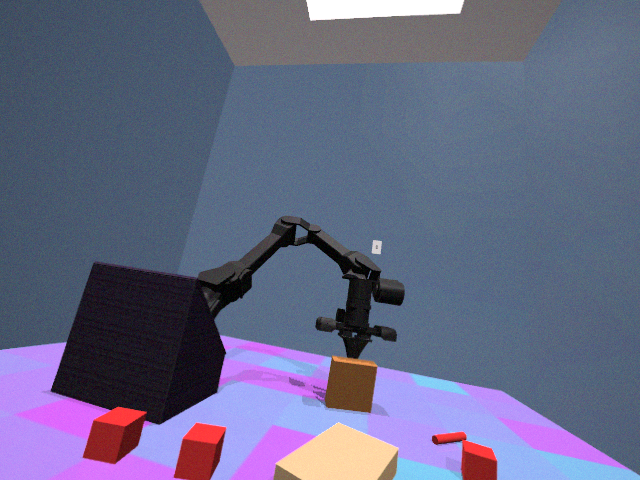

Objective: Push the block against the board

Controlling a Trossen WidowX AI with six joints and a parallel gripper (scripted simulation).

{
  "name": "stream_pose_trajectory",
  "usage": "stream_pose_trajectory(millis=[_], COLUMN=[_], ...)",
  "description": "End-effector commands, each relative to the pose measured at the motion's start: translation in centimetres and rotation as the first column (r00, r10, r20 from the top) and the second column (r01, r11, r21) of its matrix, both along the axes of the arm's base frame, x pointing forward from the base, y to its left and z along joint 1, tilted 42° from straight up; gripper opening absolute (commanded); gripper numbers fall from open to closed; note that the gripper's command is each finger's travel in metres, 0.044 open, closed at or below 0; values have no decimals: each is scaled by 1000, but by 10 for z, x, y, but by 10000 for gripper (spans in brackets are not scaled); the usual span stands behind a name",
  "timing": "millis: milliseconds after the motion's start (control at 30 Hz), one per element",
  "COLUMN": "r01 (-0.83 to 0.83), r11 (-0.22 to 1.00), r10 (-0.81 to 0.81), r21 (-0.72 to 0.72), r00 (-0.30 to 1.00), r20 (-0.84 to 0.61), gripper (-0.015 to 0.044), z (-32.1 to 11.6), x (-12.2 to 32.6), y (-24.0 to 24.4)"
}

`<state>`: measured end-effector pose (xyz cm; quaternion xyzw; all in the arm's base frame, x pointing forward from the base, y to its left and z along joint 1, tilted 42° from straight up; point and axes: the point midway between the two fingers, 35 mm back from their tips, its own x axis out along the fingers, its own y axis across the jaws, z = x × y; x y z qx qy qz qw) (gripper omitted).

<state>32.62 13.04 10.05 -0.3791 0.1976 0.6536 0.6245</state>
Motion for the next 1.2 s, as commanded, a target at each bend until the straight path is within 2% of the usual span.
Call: stream_pose_trajectory(millis=[0, 600, 1167], r01=[-3, -2, -3], r11=[1000, 1000, 1000], r10=[3, 2, 3], r21=[-1, 0, 0], r00=[1000, 1000, 1000], r20=[3, 3, 3], gripper=[0, 0, 0], z=[-6, -25, -9], x=[2, 8, 3], y=[-6, -28, -10])
